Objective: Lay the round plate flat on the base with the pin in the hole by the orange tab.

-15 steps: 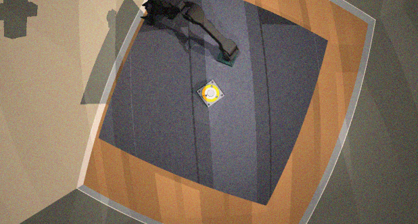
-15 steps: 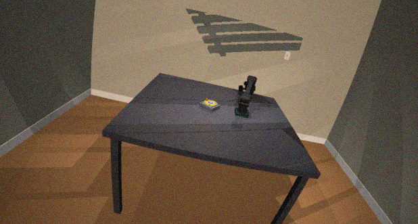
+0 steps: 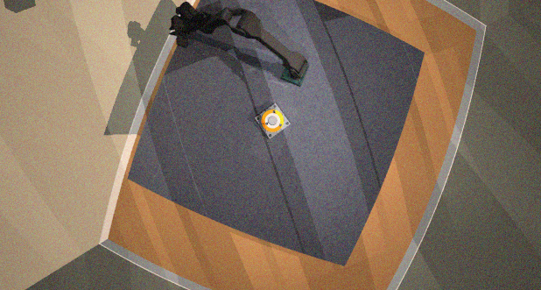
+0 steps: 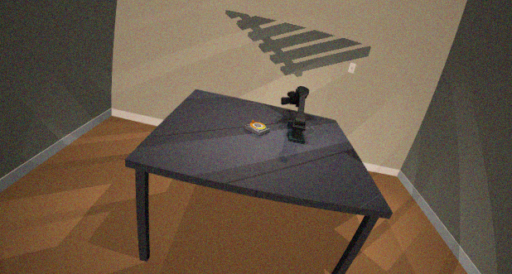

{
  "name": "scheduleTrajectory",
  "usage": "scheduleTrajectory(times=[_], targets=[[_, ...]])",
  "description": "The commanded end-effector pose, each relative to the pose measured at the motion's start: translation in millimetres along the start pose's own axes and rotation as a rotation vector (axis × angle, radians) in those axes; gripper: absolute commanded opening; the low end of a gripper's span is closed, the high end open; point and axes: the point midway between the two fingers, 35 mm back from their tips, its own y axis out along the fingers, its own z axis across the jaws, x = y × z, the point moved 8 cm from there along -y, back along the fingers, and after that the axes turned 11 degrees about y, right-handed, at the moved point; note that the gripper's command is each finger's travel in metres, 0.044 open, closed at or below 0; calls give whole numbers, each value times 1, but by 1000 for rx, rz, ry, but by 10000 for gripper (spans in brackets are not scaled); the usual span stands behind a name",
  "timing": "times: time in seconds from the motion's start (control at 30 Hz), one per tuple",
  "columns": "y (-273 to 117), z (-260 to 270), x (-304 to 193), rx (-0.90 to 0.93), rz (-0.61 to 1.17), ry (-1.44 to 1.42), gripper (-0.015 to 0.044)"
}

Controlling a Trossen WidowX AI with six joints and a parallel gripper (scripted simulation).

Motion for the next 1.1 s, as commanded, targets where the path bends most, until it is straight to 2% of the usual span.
scheduleTrajectory(times=[0.0,0.33,0.4,0.6,0.67,0.87,1.07], targets=[[9,66,5,81,109,10,0],[-3,192,15,199,327,2,0],[-15,230,16,223,399,-7,0],[-44,295,15,274,527,-51,0],[-63,328,13,317,592,-93,0],[-107,383,7,393,711,-183,0],[-178,441,-2,487,866,-334,0]])
